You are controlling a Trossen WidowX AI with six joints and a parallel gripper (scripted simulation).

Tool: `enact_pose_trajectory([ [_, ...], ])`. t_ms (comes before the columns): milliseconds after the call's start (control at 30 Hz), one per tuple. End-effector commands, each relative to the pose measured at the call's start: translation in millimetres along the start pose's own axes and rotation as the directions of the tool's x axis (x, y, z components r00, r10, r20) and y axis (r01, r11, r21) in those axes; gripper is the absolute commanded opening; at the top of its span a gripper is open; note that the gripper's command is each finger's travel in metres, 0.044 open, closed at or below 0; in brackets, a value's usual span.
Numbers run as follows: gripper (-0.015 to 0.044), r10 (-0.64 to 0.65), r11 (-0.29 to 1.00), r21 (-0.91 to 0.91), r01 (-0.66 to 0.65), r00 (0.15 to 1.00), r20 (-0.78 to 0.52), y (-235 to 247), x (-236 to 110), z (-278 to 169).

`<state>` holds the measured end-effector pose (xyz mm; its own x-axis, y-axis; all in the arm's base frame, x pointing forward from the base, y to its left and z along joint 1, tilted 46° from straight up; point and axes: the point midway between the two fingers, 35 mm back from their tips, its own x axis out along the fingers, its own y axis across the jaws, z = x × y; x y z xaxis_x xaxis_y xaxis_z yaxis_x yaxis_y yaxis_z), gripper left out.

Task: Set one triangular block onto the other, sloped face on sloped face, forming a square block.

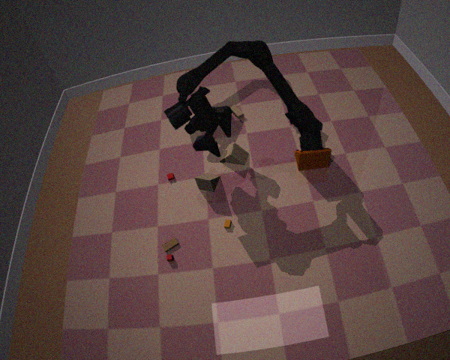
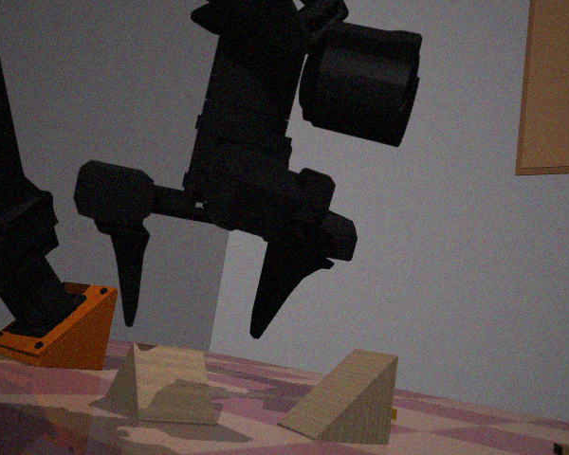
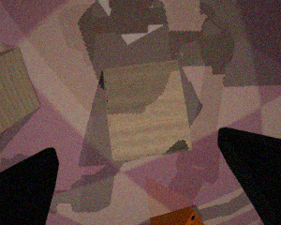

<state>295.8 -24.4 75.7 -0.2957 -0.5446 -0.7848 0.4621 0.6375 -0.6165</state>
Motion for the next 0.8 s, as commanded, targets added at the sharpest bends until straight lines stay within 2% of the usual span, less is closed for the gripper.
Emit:
enact_pose_trajectory([
  [0,0.0440,-0.047,0.999,-0.029,0.046,0.998,-0.040,-4,33,-4],
  [167,0.0440,-0.069,0.997,-0.045,0.066,0.996,-0.062,-7,55,-7],
  [767,0.0440,-0.069,0.997,-0.045,0.066,0.996,-0.062,-9,55,-6],
])
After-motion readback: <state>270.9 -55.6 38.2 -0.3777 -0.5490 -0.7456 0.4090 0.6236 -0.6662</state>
